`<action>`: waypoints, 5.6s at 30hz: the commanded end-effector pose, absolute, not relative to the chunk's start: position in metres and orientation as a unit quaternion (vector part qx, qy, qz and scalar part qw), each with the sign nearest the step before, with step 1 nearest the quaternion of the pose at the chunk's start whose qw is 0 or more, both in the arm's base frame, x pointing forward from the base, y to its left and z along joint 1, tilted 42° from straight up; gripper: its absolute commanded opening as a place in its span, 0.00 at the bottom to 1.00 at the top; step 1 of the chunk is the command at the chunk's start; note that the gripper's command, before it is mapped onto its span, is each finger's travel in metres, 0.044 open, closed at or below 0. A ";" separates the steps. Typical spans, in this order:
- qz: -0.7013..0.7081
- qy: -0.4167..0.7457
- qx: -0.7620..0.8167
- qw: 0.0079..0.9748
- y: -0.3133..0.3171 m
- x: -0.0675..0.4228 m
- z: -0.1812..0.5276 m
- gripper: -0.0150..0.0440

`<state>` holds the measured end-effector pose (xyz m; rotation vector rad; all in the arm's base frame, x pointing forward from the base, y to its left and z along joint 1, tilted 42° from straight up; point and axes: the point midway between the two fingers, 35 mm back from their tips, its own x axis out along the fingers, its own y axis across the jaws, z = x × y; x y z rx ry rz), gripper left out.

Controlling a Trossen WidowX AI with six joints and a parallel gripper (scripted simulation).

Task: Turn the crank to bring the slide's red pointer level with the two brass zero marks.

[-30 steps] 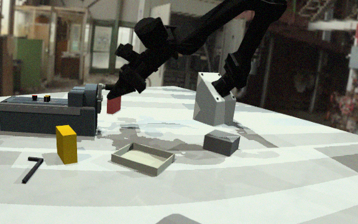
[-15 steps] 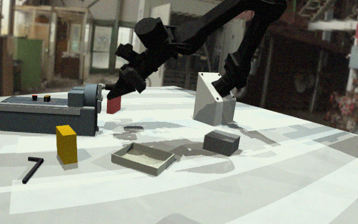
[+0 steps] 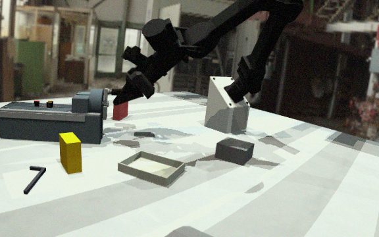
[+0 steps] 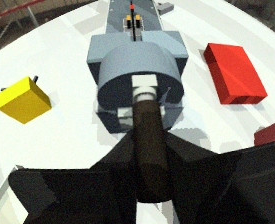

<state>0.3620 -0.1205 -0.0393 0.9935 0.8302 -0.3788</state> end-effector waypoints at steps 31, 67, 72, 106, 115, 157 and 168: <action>-0.187 0.387 0.459 0.777 -0.125 0.355 -0.047 0.25; -0.176 0.383 0.459 0.782 -0.145 0.357 -0.016 1.00; -0.176 0.383 0.459 0.782 -0.156 0.353 -0.003 1.00; -0.052 0.394 0.414 0.819 -0.258 0.414 0.003 1.00; -0.014 0.386 0.401 0.831 -0.278 0.430 -0.014 1.00; -0.020 0.386 0.402 0.830 -0.273 0.429 -0.009 1.00; -0.086 0.396 0.425 0.809 -0.241 0.402 0.017 1.00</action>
